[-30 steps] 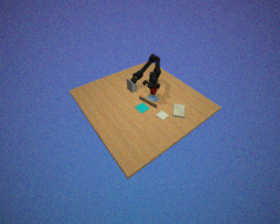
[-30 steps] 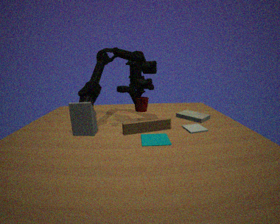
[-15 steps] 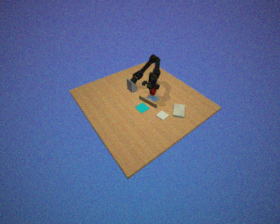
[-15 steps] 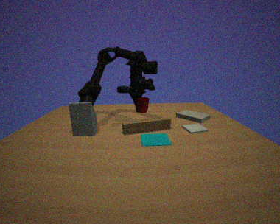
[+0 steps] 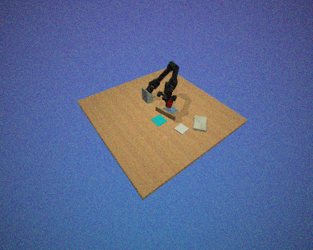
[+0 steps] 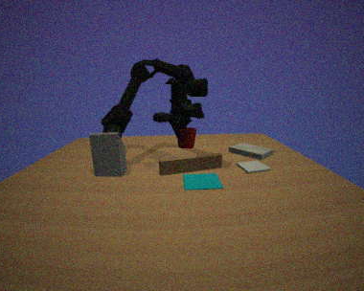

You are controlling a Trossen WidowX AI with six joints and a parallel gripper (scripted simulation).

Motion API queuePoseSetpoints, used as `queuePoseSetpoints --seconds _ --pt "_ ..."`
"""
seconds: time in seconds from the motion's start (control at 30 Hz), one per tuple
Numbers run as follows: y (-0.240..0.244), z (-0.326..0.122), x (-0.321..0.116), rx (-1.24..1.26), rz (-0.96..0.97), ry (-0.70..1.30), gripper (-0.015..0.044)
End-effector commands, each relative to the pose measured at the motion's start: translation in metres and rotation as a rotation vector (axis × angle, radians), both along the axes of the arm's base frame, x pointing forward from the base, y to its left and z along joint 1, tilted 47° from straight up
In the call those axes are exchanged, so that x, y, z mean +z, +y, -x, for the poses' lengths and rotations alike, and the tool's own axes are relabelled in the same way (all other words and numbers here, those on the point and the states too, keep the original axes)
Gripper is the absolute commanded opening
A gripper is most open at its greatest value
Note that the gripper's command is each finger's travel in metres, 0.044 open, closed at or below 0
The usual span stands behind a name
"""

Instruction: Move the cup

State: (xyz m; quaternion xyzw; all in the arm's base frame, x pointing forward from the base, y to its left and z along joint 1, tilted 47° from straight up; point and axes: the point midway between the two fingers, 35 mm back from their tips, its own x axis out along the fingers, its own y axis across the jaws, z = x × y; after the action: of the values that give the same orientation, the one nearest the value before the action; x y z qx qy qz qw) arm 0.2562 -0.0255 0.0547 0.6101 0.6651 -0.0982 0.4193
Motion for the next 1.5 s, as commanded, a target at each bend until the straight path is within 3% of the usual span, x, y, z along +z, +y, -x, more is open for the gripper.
queuePoseSetpoints --seconds 0.0,1.47 --pt "-0.007 -0.002 -0.005 0.001 0.007 -0.009 0.0000" --pt "-0.069 -0.018 -0.065 0.002 0.012 -0.011 0.0000"
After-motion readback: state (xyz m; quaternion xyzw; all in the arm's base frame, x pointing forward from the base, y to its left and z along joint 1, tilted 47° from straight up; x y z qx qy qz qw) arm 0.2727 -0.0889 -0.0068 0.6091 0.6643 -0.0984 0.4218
